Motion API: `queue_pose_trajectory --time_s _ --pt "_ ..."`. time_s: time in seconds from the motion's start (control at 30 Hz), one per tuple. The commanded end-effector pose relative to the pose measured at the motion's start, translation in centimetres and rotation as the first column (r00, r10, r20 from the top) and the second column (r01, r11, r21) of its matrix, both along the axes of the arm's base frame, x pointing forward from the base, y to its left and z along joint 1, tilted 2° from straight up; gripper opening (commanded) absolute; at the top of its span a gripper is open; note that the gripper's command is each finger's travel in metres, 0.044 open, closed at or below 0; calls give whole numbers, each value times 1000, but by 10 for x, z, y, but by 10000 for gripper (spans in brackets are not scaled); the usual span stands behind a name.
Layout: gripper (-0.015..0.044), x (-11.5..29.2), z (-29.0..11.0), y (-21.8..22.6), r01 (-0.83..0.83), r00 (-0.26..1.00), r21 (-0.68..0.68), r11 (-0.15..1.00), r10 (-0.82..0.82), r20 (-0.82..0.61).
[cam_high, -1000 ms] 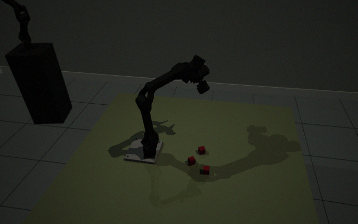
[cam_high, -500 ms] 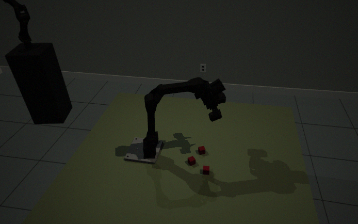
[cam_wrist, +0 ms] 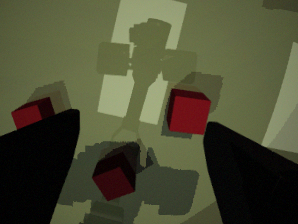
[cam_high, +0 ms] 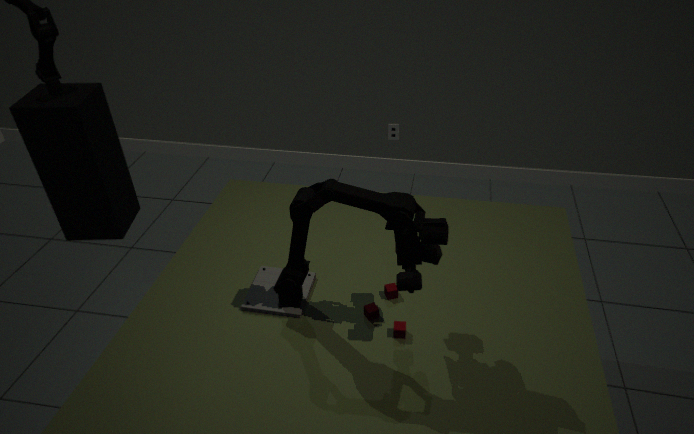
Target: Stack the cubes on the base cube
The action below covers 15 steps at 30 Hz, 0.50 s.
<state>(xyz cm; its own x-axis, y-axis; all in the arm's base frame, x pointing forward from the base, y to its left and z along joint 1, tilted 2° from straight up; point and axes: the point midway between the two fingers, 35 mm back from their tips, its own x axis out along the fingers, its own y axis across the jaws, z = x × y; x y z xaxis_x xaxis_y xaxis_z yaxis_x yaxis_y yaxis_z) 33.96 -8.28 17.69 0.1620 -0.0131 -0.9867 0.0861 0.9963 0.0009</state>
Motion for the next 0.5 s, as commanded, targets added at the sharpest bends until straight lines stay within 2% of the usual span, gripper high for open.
queue_pose_trajectory --time_s 0.0,0.2,0.47 --pt "265 -22 -15 -35 28 994 -28 999 -31 -104" --pt "265 -26 -23 -41 33 992 -32 999 -37 -123" --pt "265 -24 -78 -44 33 992 -32 999 -37 -123"
